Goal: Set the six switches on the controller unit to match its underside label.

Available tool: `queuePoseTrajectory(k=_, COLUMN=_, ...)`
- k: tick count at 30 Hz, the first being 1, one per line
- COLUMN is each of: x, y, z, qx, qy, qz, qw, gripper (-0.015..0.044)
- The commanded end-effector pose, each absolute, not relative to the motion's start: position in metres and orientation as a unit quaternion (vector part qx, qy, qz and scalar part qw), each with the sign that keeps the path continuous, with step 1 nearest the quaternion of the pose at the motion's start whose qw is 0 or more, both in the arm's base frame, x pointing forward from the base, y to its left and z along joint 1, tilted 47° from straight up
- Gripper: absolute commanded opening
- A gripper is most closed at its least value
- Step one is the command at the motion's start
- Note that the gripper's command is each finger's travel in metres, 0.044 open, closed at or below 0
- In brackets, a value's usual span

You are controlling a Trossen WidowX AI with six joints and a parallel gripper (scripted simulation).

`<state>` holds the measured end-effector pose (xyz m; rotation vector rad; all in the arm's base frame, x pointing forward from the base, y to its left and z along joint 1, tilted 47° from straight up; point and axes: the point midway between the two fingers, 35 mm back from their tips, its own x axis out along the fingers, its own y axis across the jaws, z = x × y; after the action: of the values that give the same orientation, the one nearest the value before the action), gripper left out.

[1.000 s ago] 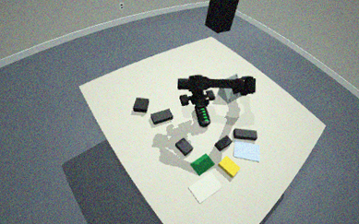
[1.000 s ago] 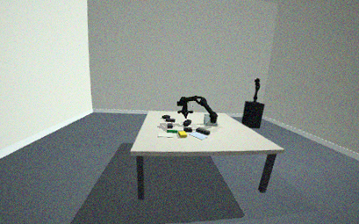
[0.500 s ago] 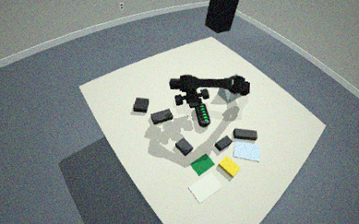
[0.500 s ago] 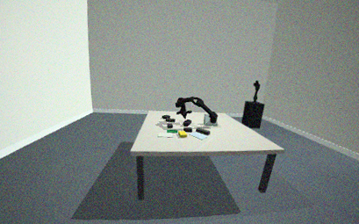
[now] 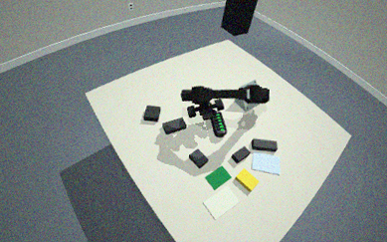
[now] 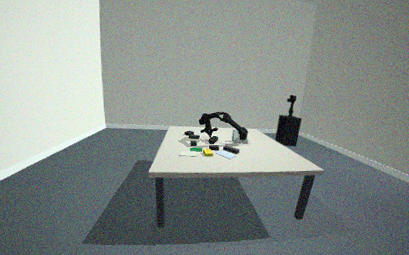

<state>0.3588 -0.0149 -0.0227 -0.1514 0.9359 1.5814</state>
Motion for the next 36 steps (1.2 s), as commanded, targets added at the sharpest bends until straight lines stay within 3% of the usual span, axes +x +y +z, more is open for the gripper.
queuePoseTrajectory(k=1, x=0.359, y=-0.010, z=-0.027, qx=-0.061, qy=0.406, qz=0.684, qw=0.603, gripper=0.0000)
queuePoseTrajectory(k=36, x=0.351, y=0.003, z=-0.034, qx=-0.058, qy=0.409, qz=0.688, qw=0.597, gripper=0.0000)
